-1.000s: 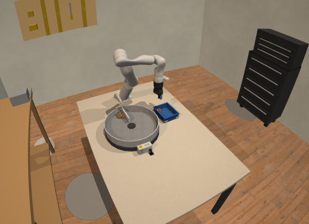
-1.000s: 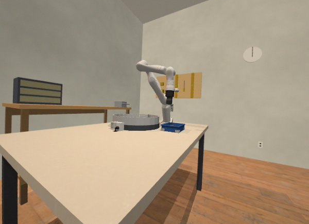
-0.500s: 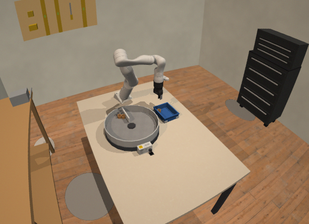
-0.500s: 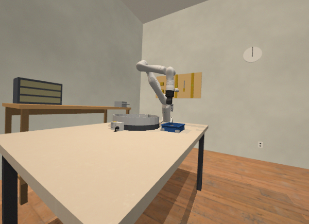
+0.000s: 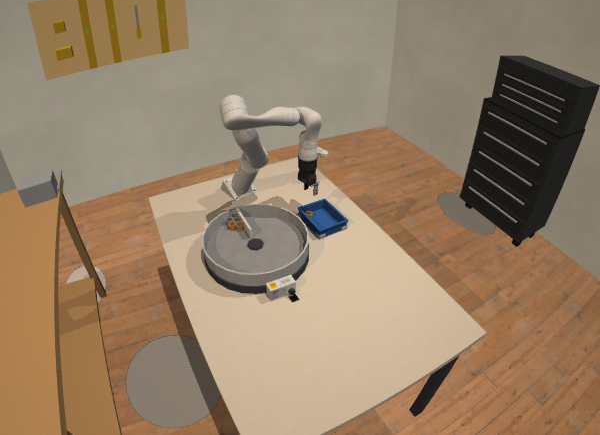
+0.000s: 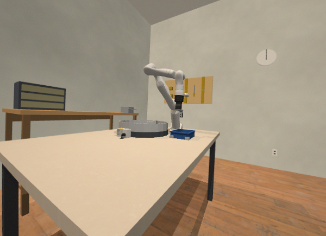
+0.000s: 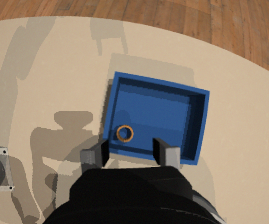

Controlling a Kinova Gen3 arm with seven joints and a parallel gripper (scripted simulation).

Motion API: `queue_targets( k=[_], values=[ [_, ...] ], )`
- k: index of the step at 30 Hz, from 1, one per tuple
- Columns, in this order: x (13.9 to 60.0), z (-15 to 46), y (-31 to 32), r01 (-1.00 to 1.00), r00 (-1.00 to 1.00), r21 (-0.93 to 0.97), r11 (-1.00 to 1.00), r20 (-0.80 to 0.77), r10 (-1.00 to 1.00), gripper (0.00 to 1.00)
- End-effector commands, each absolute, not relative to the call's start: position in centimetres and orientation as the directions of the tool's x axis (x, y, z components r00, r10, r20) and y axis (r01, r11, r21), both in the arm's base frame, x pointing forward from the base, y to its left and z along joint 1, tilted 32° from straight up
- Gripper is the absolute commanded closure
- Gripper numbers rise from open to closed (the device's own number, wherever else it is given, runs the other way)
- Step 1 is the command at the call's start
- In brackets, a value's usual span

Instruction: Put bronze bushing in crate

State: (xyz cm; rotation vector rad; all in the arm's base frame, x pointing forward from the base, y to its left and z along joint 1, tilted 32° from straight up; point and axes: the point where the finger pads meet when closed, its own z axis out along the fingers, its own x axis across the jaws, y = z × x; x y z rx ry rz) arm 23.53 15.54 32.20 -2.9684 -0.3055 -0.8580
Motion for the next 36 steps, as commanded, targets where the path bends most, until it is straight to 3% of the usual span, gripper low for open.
queue_targets(
  k=[1, 21, 26, 36],
  values=[
    [23.53, 32.23, 15.57, 0.198, 0.828, 0.019, -0.98, 0.532, 0.178, 0.0],
    [23.53, 32.23, 15.57, 0.198, 0.828, 0.019, -0.98, 0.532, 0.178, 0.0],
    [23.82, 33.14, 15.78, 0.375, 0.764, 0.132, -0.918, 0.517, 0.386, 0.0],
    [23.82, 33.14, 15.78, 0.375, 0.764, 0.132, -0.918, 0.517, 0.386, 0.0]
  ],
)
